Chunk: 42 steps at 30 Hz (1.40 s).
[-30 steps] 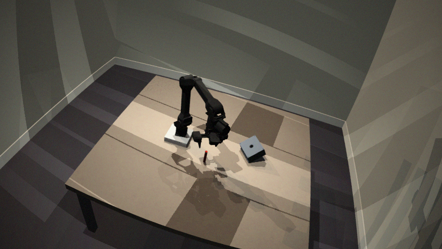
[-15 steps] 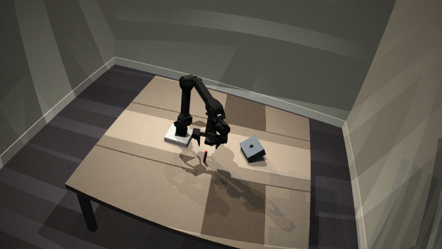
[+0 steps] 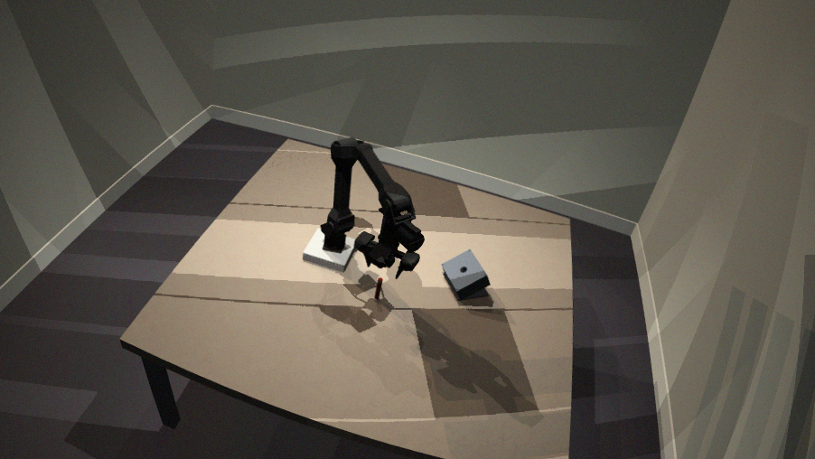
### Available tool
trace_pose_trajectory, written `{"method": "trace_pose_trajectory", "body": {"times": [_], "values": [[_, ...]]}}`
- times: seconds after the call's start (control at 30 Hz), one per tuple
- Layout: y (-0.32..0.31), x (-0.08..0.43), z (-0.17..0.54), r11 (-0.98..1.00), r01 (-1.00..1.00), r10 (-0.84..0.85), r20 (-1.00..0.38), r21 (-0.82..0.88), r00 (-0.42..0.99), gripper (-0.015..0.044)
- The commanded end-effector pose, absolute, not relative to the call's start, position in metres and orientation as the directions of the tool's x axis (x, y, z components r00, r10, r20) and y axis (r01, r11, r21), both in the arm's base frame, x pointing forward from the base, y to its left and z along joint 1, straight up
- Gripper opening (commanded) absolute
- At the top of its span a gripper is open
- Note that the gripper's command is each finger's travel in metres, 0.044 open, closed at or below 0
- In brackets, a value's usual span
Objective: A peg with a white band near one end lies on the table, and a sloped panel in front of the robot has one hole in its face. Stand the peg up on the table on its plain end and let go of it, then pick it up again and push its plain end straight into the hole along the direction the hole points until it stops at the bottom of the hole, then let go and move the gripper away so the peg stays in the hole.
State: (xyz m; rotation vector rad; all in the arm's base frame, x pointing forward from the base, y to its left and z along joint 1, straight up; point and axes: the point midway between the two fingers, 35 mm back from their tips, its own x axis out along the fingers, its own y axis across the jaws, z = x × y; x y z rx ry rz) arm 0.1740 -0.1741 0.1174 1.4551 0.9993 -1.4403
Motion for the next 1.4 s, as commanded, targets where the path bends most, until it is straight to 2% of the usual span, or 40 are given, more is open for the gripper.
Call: {"method": "trace_pose_trajectory", "body": {"times": [0.0, 0.77, 1.13, 1.37], "values": [[-0.1736, 0.1725, 0.1146, -0.442, 0.897, -0.017, -1.0, 0.021, 0.015, 0.044], [-0.1736, 0.1724, 0.1108, -0.858, 0.514, -0.017, -1.0, 0.022, 0.015, 0.044], [-0.1736, 0.1724, 0.1091, -0.964, 0.267, -0.017, -1.0, 0.021, 0.015, 0.044], [-0.1736, 0.1724, 0.1089, -0.968, 0.251, -0.017, -1.0, 0.02, 0.015, 0.044]]}}
